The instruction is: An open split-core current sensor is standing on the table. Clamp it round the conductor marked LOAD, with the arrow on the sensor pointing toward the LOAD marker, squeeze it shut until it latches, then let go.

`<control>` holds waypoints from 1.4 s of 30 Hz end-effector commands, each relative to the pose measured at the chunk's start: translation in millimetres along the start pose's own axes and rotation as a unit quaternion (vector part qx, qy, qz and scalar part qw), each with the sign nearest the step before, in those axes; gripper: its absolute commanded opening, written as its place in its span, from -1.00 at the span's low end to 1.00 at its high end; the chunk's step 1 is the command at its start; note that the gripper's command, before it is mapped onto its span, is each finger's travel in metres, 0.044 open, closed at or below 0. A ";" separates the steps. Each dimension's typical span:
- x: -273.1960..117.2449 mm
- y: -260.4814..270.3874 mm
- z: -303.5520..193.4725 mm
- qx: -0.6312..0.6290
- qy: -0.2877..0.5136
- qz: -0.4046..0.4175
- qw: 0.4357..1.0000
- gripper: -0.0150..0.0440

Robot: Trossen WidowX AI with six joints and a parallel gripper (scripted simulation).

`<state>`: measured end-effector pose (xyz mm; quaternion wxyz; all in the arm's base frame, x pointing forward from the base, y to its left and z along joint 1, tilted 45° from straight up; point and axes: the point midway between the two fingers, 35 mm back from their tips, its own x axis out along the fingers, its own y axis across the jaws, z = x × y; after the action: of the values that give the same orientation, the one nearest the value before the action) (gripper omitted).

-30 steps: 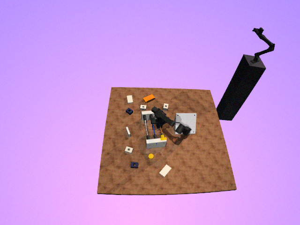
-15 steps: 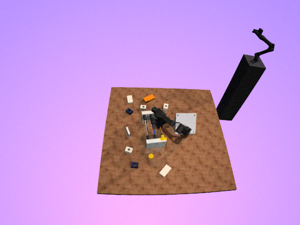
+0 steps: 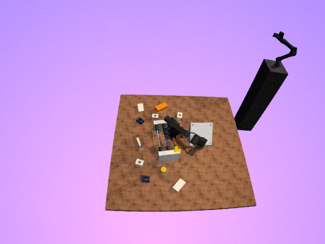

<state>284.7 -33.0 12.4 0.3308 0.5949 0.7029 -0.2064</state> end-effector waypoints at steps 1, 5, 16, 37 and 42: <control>-0.1 0.1 -0.2 0.000 0.000 0.000 1.000 0.69; -0.1 0.1 -0.2 0.000 0.000 0.000 1.000 1.00; -22.1 -3.9 1.3 0.000 0.003 0.025 1.000 1.00; -103.2 -31.1 0.3 -0.002 -0.001 0.124 0.992 1.00; -103.2 -31.1 0.3 -0.002 -0.001 0.124 0.992 1.00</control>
<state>261.7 -112.1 81.4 0.3544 0.6764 0.6242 -0.1652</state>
